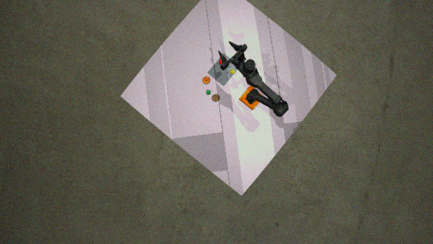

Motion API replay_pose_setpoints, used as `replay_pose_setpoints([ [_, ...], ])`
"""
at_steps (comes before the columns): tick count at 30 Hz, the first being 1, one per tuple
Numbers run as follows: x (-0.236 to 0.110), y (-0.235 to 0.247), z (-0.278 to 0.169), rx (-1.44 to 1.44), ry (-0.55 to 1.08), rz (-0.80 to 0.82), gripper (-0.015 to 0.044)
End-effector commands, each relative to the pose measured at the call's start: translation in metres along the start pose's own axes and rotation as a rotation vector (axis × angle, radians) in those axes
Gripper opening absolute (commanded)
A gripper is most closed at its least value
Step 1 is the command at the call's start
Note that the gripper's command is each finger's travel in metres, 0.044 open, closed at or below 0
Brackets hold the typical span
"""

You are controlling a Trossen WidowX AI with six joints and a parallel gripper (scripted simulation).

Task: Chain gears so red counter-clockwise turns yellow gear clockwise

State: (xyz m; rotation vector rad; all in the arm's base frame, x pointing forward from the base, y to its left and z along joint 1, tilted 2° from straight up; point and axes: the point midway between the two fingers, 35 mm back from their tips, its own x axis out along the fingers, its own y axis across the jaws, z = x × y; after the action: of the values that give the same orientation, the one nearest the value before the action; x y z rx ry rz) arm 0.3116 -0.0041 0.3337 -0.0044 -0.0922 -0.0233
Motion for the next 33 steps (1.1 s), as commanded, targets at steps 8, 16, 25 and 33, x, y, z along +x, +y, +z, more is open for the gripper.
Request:
replay_pose_setpoints([
  [8,0.048,0.041,-0.074,0.006,0.447,0.104,0.0440],
  [16,0.057,0.097,-0.171,-0.059,0.997,0.204,0.0440],
  [25,0.024,0.144,-0.253,-0.213,1.537,0.250,0.0440],
  [33,0.018,0.153,-0.266,-0.251,1.634,0.251,0.0440],
])
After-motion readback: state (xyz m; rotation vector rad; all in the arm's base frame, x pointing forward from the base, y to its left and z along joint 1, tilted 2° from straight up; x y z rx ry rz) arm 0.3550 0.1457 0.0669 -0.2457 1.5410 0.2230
